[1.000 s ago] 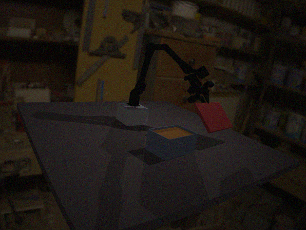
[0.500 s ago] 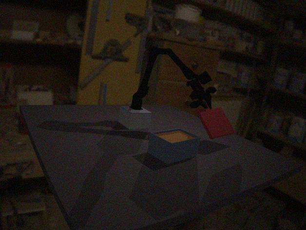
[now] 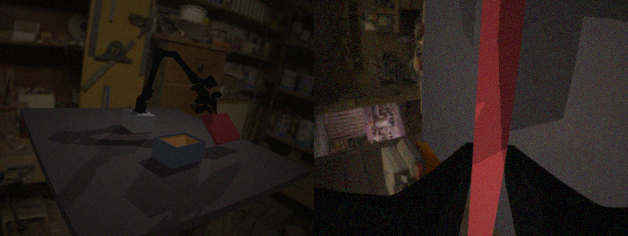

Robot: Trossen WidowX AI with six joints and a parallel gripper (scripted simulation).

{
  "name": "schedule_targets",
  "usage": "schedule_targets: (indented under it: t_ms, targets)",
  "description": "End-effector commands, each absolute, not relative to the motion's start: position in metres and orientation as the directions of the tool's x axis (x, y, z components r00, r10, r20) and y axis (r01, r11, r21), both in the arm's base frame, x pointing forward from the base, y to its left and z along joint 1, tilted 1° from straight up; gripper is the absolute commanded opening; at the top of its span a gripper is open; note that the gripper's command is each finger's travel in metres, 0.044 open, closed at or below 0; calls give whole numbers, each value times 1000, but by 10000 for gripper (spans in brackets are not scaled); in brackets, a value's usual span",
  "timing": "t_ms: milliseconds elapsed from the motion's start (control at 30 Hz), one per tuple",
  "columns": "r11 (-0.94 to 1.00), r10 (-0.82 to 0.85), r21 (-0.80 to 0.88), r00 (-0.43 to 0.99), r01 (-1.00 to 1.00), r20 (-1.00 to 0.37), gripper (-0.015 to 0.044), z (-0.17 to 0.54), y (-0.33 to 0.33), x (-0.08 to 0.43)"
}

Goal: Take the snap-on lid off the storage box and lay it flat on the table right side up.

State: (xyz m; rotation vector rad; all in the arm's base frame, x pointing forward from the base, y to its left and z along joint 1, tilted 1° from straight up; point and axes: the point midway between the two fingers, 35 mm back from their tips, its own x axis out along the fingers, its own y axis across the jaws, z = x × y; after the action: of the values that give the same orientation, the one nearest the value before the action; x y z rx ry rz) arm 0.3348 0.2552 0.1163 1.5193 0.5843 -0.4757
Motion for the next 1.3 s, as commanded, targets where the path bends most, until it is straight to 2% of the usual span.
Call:
schedule_targets:
  t_ms: [0, 1267]
  targets:
    - [6, 67, 784, 782, 621, -620, 0, 114, 256, 336]
    - [7, 67, 784, 782, 621, -620, 0, 84, 257, 336]
